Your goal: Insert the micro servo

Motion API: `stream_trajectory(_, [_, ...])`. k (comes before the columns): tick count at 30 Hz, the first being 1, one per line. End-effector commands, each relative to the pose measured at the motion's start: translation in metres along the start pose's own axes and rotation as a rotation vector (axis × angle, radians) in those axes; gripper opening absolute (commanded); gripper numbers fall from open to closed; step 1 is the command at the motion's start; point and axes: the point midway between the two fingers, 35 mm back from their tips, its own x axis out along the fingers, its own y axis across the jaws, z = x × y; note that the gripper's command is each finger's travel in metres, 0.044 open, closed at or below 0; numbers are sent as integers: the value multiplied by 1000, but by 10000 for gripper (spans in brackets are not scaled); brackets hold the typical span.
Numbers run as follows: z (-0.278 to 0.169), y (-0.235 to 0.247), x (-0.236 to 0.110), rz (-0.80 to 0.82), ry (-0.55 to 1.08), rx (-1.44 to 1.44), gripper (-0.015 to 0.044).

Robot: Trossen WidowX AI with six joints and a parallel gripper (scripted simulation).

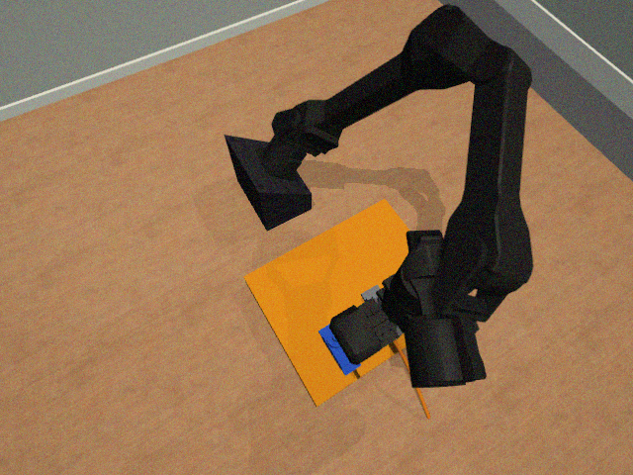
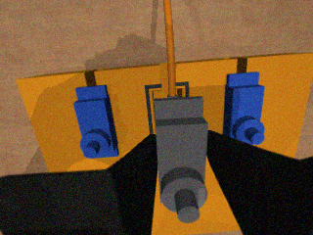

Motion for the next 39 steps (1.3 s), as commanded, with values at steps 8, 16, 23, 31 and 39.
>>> stream_trajectory(8, [3,1,9,4,-6,-11,0])
stream_trajectory(16, [3,1,18,4,-6,-12,0])
stream_trajectory(23, [3,1,18,4,-6,-12,0])
stream_trajectory(31, [3,1,24,5,-6,-12,0])
stream_trajectory(39, [3,1,32,5,-6,-12,0])
